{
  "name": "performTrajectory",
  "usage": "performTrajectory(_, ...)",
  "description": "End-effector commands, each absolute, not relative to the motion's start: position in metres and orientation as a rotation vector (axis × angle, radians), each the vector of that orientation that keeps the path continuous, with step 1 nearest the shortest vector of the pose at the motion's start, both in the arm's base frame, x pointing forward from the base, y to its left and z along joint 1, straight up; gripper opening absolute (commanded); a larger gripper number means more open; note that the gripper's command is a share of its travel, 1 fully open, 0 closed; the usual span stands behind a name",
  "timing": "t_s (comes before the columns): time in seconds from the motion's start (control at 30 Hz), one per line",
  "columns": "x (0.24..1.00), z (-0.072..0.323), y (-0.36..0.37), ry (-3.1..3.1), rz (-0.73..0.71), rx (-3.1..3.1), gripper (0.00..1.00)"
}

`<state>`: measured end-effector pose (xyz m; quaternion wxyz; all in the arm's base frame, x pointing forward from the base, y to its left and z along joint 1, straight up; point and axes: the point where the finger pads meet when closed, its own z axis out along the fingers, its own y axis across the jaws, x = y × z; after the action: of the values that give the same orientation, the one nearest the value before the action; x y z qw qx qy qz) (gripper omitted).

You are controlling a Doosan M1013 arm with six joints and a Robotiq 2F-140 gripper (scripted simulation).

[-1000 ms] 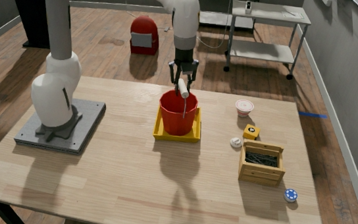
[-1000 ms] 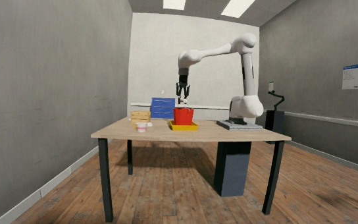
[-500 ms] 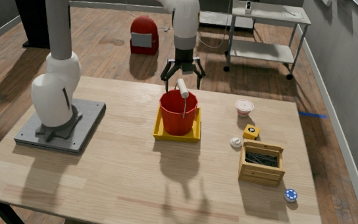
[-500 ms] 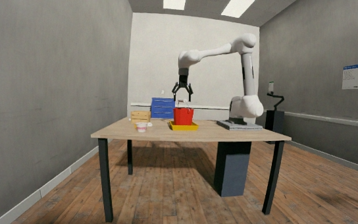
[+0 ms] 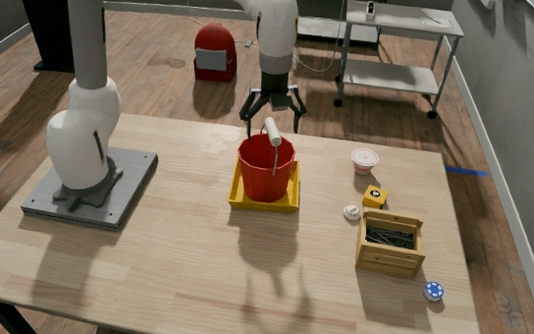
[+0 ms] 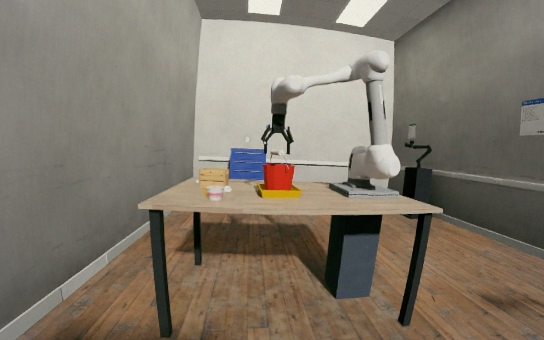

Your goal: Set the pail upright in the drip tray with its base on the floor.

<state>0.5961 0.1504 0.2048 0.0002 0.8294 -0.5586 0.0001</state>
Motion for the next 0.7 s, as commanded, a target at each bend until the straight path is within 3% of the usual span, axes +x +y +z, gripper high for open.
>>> performTrajectory(0.0,0.596,0.206,0.151,-1.756,0.001,2.606,1.00)
performTrajectory(0.67,0.596,0.219,0.151,-1.756,0.001,2.606,1.00)
